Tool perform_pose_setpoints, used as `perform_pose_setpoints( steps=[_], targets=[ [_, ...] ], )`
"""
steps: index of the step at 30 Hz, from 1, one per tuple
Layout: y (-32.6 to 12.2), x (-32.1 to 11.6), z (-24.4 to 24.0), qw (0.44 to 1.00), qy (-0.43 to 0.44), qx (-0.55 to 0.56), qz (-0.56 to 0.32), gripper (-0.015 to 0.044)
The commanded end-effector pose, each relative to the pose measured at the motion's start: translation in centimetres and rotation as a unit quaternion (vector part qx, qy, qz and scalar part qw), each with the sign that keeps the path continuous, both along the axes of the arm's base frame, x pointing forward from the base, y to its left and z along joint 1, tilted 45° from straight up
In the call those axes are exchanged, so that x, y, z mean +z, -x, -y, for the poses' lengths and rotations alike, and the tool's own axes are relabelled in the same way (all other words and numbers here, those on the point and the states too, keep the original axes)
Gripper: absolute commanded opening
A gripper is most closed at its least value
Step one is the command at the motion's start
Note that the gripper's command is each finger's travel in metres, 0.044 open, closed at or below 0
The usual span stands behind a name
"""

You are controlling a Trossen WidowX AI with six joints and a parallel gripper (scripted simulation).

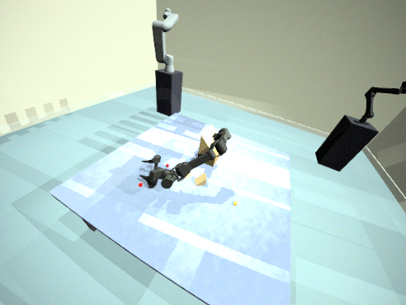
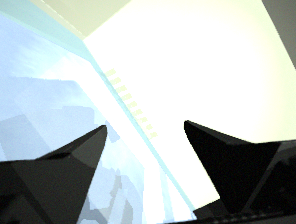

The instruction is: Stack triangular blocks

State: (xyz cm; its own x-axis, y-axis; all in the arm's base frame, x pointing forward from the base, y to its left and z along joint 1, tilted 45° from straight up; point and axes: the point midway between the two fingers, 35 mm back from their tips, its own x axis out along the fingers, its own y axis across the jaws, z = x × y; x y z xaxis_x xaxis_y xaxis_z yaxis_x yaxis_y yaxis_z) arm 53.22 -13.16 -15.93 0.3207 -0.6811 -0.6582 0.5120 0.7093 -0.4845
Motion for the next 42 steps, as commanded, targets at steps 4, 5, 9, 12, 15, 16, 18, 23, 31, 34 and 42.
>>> perform_pose_setpoints(
  steps=[4,5,9,12,15,16,18,23,31,34,42],
  targets=[
    [1.7,-2.1,0.6,0.998,-0.053,-0.004,-0.033,0.0440],
    [2.8,-3.2,0.8,0.995,-0.084,-0.009,-0.051,0.0440],
    [8.2,-7.2,0.9,0.964,-0.229,-0.049,-0.123,0.0440],
    [13.0,-9.0,0.6,0.924,-0.326,-0.089,-0.176,0.0440],
    [17.5,-9.7,-0.2,0.873,-0.414,-0.133,-0.220,0.0440],
    [18.9,-9.7,-0.6,0.853,-0.443,-0.149,-0.232,0.0440],
    [21.5,-9.4,-1.6,0.808,-0.500,-0.183,-0.251,0.0440],
    [26.4,-7.2,-4.9,0.638,-0.653,-0.309,-0.267,0.0440],
    [26.7,0.3,-6.1,0.163,-0.788,-0.562,-0.192,0.0440],
    [26.4,0.8,-5.7,0.119,-0.786,-0.579,-0.181,0.0440],
    [26.3,0.7,-5.9,0.121,-0.785,-0.580,-0.180,0.0440]
  ],
)
